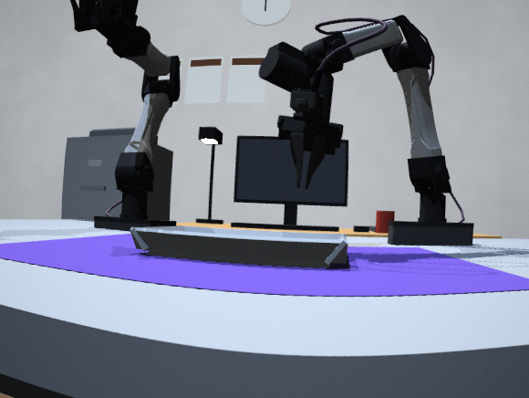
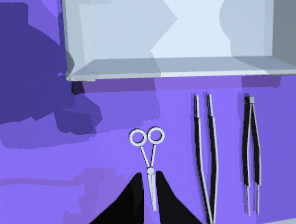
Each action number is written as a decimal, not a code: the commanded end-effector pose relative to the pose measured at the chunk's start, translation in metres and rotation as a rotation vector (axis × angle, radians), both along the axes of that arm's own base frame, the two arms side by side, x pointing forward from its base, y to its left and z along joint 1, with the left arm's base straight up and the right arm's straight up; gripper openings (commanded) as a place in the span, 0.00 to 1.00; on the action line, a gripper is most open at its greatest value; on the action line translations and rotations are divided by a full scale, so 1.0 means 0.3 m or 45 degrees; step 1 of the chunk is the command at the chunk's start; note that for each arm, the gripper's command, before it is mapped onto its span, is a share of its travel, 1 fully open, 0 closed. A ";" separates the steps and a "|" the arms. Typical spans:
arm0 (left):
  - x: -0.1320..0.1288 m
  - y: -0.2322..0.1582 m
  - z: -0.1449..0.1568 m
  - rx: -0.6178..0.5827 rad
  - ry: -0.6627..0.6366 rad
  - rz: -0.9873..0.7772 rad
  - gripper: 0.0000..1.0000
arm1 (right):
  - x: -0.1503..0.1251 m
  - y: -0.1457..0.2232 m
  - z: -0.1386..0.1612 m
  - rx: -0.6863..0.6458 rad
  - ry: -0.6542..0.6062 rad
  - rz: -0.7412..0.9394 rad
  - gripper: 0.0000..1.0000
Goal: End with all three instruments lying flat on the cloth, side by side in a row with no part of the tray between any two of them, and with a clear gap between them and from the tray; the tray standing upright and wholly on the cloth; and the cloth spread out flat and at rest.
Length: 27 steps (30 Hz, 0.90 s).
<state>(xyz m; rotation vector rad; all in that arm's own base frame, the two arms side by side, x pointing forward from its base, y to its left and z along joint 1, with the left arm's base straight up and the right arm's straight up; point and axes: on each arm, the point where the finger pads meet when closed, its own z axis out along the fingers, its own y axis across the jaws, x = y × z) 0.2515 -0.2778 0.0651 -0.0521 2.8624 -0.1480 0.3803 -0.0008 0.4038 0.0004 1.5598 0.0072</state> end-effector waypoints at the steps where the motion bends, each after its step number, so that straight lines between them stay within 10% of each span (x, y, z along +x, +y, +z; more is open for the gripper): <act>1: 0.074 -0.024 0.073 -0.147 -0.100 -0.080 0.11 | -0.012 0.007 0.074 0.010 -0.110 0.017 0.33; 27: 0.406 0.226 0.444 -0.338 -0.652 -0.063 0.11 | -0.012 0.007 0.074 0.010 -0.110 0.017 0.33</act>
